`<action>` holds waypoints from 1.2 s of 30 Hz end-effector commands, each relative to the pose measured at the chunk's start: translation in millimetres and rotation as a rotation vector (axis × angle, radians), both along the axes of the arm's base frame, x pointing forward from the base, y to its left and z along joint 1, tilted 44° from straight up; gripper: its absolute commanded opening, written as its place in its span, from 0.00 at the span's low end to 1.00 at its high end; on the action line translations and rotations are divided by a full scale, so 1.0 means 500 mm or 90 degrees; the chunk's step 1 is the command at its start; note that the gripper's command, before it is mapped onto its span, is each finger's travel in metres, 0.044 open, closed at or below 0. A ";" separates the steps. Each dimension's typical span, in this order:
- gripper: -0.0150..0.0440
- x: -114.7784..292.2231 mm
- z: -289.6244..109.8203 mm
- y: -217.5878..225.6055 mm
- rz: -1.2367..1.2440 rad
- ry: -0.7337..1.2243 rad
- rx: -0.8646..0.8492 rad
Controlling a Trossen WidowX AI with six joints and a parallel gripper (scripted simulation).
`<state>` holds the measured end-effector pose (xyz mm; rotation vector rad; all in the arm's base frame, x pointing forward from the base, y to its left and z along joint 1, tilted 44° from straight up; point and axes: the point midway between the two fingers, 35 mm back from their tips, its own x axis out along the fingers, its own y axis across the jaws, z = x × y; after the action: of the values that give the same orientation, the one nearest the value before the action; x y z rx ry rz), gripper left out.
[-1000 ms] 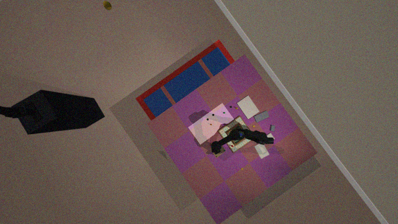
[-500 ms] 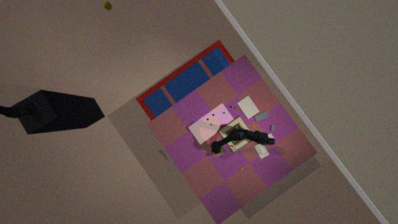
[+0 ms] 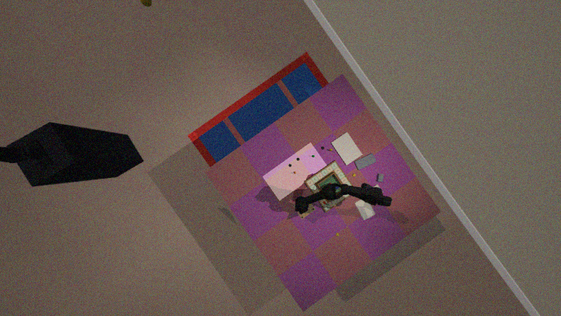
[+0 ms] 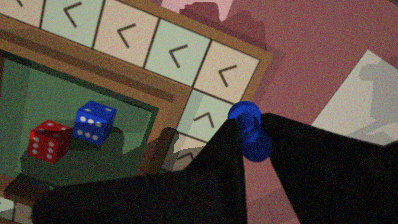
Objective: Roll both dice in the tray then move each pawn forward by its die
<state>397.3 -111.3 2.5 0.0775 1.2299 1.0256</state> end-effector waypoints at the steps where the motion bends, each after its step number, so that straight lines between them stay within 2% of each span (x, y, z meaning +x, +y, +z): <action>1: 0.25 -0.004 0.032 -0.032 -0.003 -0.003 -0.006; 7: 0.25 -0.003 0.048 -0.019 -0.003 -0.003 -0.007; 21: 0.25 -0.009 0.131 0.140 0.006 -0.002 -0.009; 36: 0.25 -0.070 0.202 0.303 0.020 0.000 0.001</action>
<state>372.4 22.4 96.0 0.0512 1.2351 1.0445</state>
